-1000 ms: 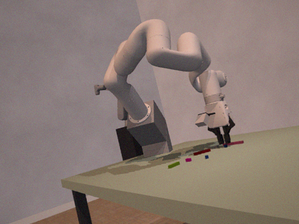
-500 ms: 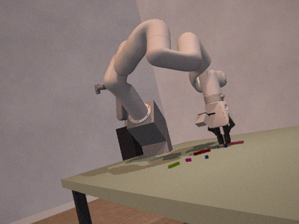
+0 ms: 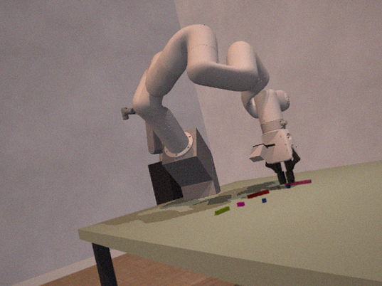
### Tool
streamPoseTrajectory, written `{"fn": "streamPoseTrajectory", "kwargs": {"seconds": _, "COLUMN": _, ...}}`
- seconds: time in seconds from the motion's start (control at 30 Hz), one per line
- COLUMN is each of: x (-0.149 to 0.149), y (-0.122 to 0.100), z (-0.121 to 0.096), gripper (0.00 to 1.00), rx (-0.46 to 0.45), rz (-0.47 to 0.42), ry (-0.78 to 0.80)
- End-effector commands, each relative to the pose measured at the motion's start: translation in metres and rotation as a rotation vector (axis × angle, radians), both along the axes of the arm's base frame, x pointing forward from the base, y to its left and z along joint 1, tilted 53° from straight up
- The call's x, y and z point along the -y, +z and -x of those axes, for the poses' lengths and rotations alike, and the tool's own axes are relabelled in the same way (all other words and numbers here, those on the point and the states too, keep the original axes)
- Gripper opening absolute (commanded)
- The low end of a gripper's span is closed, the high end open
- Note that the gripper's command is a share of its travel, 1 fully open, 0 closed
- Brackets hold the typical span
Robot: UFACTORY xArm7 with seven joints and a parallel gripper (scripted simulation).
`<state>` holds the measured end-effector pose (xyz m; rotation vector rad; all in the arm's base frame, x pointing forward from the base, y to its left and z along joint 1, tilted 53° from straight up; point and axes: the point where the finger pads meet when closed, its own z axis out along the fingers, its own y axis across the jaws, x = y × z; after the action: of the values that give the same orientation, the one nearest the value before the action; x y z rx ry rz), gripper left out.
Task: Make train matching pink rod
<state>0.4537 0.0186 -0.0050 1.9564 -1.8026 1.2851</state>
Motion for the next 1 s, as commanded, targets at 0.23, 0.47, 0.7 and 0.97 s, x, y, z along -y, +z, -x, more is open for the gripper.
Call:
{"fn": "streamPoseTrajectory", "kwargs": {"seconds": 0.23, "x": -0.0012, "y": -0.0004, "z": -0.0007, "gripper": 0.24, "rx": 0.001, "rz": -0.002, "ry": 0.003}}
{"fn": "streamPoseTrajectory", "kwargs": {"seconds": 0.47, "x": 0.0009, "y": -0.0023, "z": -0.0022, "gripper": 0.24, "rx": 0.001, "rz": -0.002, "ry": 0.003}}
{"fn": "streamPoseTrajectory", "kwargs": {"seconds": 0.7, "x": 0.0047, "y": -0.0059, "z": -0.0049, "gripper": 0.24, "rx": 0.001, "rz": -0.002, "ry": 0.003}}
{"fn": "streamPoseTrajectory", "kwargs": {"seconds": 0.97, "x": 0.0069, "y": -0.008, "z": -0.0065, "gripper": 0.24, "rx": 0.001, "rz": -0.002, "ry": 0.003}}
